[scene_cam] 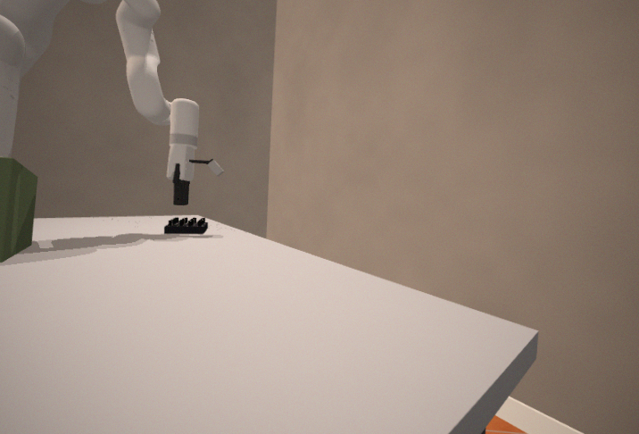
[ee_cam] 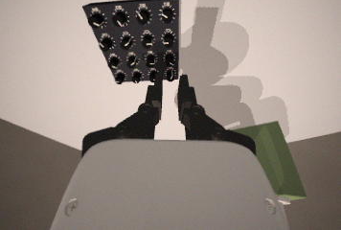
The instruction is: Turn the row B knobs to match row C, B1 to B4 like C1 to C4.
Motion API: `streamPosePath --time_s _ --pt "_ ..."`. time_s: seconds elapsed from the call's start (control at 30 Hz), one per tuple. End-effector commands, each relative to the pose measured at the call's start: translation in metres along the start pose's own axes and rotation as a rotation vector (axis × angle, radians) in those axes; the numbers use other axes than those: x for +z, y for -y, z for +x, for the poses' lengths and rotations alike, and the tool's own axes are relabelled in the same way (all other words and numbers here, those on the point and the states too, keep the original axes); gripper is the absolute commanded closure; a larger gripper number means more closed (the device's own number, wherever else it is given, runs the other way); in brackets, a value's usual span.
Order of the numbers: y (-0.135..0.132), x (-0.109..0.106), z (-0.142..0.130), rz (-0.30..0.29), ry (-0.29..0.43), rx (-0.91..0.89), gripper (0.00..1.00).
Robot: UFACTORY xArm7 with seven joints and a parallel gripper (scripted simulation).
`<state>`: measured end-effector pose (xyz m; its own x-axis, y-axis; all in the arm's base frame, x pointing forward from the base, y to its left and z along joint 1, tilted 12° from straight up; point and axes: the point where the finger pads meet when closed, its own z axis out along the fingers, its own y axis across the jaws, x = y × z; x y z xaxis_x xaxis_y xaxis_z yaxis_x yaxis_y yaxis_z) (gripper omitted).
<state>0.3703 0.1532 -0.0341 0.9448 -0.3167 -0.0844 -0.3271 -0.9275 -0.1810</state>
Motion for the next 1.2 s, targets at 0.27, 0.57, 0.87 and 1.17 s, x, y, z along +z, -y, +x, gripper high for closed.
streamPosePath --time_s 0.27,0.57,0.87,1.17 --pt "0.0008 -0.003 0.0017 0.02 -0.005 -0.143 0.81" --pt "0.0008 -0.003 0.0017 0.02 -0.005 -0.143 0.81" --pt "0.0008 -0.003 0.0017 0.02 -0.005 -0.143 0.81" --pt "0.0008 -0.003 0.0017 0.02 -0.005 -0.143 0.81"
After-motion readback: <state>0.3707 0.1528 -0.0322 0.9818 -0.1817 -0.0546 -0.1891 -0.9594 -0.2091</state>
